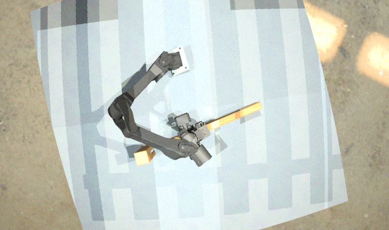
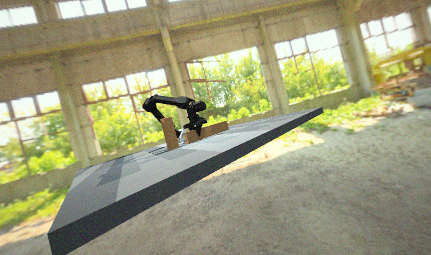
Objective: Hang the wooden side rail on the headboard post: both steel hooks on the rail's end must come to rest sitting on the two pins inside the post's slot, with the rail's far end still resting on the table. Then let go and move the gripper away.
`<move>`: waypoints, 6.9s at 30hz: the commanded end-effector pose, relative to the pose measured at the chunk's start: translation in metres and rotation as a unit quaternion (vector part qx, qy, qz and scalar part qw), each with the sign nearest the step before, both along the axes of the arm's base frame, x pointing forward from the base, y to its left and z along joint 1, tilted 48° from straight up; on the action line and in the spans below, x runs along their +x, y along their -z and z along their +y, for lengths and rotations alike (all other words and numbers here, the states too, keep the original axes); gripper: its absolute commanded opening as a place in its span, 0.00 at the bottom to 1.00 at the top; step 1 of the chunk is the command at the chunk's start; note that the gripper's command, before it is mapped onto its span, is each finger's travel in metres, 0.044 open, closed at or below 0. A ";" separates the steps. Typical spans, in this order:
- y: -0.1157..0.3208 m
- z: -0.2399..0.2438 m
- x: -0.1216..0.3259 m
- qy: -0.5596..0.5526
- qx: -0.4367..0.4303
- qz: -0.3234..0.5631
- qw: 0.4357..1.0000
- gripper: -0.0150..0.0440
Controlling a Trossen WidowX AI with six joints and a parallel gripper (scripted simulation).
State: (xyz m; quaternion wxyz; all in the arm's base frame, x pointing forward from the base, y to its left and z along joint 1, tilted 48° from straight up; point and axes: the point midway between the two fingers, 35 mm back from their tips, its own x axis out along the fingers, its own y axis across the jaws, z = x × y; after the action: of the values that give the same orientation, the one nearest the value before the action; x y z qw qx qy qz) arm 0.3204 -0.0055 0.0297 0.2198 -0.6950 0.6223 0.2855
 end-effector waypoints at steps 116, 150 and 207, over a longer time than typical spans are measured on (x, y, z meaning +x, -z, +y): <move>-0.005 0.007 0.028 0.053 0.006 -0.063 0.997 0.25; -0.009 0.011 0.028 0.053 0.006 -0.063 0.997 0.25; -0.015 0.019 0.027 0.053 0.006 -0.063 0.997 0.25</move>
State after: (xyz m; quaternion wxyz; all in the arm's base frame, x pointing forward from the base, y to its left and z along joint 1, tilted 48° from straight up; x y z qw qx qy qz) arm 0.3443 0.0071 0.0401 0.2673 -0.6732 0.6476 0.2364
